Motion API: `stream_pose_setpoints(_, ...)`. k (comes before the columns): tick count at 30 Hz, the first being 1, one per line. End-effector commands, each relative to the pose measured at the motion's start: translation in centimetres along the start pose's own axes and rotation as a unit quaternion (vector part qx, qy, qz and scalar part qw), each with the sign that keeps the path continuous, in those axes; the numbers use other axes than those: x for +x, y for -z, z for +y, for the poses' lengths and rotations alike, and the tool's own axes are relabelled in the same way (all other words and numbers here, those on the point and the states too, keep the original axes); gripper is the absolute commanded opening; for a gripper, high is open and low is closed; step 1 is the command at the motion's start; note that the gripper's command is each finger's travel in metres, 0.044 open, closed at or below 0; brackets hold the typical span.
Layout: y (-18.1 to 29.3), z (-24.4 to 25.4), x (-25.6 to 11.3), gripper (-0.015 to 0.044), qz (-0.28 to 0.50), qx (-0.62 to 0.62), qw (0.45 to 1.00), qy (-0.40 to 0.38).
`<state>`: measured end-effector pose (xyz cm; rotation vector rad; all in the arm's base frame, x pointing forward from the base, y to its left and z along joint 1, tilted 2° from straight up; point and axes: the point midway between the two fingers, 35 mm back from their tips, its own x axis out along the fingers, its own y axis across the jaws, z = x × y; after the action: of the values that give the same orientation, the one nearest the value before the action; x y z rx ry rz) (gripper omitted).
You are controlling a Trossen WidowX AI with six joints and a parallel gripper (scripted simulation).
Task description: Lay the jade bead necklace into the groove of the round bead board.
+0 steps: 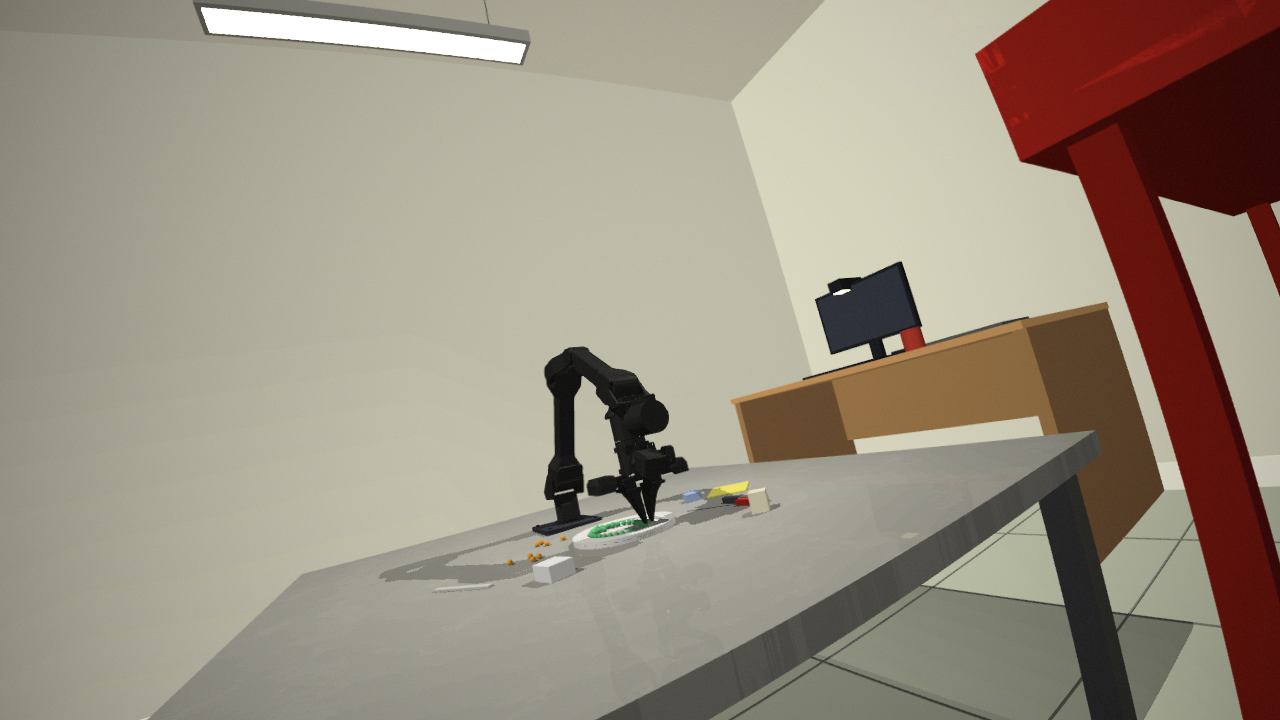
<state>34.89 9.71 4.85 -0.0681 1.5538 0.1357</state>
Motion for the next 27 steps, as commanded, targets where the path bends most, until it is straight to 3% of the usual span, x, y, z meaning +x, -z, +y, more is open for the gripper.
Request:
stream_pose_setpoints(1,-0.01,-0.01,-0.05,0.0053,0.0,0.0,1.0,0.0)
stream_pose_setpoints(16,0.02,0.0,-0.18,0.044,0.001,0.001,1.0,0.0)
stream_pose_setpoints(27,0.02,0.0,-0.52,0.044,0.002,0.003,1.0,0.0)
